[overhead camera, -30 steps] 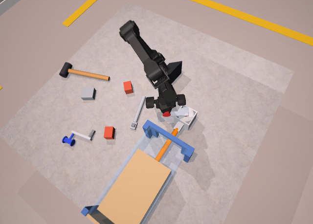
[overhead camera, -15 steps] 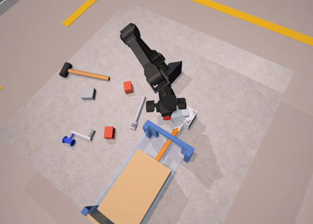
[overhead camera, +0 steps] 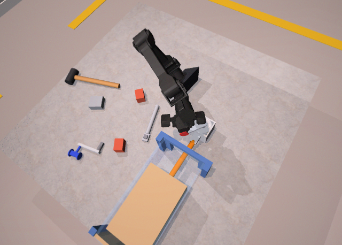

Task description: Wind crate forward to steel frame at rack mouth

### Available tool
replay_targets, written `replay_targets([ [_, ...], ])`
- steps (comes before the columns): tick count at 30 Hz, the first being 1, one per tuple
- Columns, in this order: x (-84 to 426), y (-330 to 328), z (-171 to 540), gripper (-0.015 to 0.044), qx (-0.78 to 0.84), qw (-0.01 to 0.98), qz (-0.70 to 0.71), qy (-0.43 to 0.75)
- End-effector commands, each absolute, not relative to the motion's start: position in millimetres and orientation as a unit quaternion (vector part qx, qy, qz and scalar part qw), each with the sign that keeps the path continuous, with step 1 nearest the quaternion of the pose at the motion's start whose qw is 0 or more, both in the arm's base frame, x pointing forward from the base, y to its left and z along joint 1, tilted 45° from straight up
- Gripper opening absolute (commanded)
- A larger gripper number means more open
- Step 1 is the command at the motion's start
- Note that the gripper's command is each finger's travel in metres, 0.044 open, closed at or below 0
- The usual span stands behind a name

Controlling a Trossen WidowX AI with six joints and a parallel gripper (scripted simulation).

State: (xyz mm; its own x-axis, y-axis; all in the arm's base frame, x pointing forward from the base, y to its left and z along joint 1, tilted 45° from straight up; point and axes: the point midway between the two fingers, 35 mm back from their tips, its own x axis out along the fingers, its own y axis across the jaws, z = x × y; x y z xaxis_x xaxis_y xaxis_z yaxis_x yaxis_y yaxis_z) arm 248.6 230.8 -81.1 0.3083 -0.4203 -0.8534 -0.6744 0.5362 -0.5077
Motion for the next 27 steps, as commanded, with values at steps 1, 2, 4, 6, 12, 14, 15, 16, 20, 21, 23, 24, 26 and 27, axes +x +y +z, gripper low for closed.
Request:
replay_targets([
  [1, 252, 236, -89, 0.0, -0.473, 0.656, 0.098, 0.579],
  [2, 253, 237, -90, 0.0, -0.473, 0.656, 0.098, 0.579],
  [4, 254, 239, -92, 0.0, -0.473, 0.657, 0.098, 0.579],
  [6, 255, 241, -94, 0.0, -0.473, 0.657, 0.098, 0.579],
  [12, 257, 248, -100, 0.0, -0.473, 0.657, 0.099, 0.579],
  [14, 257, 250, -102, 0.0, -0.473, 0.657, 0.099, 0.579],
  [15, 258, 251, -103, 0.0, -0.473, 0.657, 0.099, 0.579],
  [16, 258, 252, -104, 0.0, -0.473, 0.657, 0.099, 0.579],
  [20, 259, 257, -108, 0.0, -0.473, 0.657, 0.099, 0.579],
  [21, 259, 258, -109, 0.0, -0.473, 0.657, 0.099, 0.579],
  [23, 259, 260, -111, 0.0, -0.473, 0.657, 0.099, 0.579],
  [24, 259, 261, -112, 0.0, -0.473, 0.657, 0.099, 0.579],
  [26, 259, 263, -114, 0.0, -0.472, 0.657, 0.099, 0.579],
  [27, 259, 264, -115, 0.0, -0.472, 0.657, 0.099, 0.579],
])
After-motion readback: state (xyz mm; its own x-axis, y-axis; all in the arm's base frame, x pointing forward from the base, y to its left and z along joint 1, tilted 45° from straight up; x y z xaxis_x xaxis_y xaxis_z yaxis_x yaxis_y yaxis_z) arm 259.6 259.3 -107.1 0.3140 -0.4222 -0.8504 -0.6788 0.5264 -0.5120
